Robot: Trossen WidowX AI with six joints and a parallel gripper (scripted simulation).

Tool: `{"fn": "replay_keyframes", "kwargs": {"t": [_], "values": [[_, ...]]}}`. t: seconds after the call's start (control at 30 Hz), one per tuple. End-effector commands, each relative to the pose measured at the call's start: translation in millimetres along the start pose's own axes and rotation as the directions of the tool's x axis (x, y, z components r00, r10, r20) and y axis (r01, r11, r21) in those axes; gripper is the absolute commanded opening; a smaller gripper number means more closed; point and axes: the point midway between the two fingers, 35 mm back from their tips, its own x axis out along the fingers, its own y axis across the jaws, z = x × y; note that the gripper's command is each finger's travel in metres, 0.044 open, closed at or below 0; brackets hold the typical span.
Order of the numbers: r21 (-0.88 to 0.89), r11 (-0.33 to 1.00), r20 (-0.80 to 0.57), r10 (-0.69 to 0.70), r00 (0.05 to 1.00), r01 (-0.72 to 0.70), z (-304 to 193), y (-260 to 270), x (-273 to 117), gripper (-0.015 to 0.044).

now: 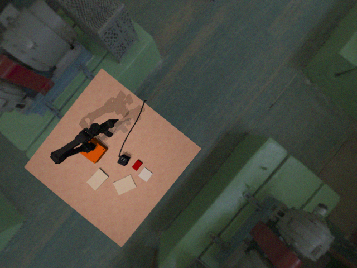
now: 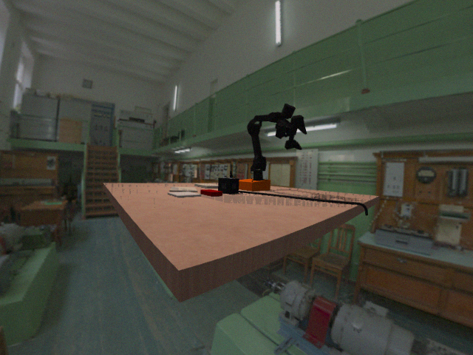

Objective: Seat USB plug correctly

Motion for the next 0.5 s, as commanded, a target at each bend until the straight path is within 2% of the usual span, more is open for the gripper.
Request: {"fn": "replay_keyframes", "kwargs": {"t": [0.0,0.23,0.47], "values": [[0.111,0.989,0.179,-0.116,0.977,0.097,76.0,-6.5,5.0,0.0440],[0.392,0.891,0.365,-0.378,0.851,0.228,197.9,-44.4,-17.5,0.0440],[0.687,0.675,0.357,-0.635,0.685,0.268,290.3,-102.7,-73.7,0.0440]]}}
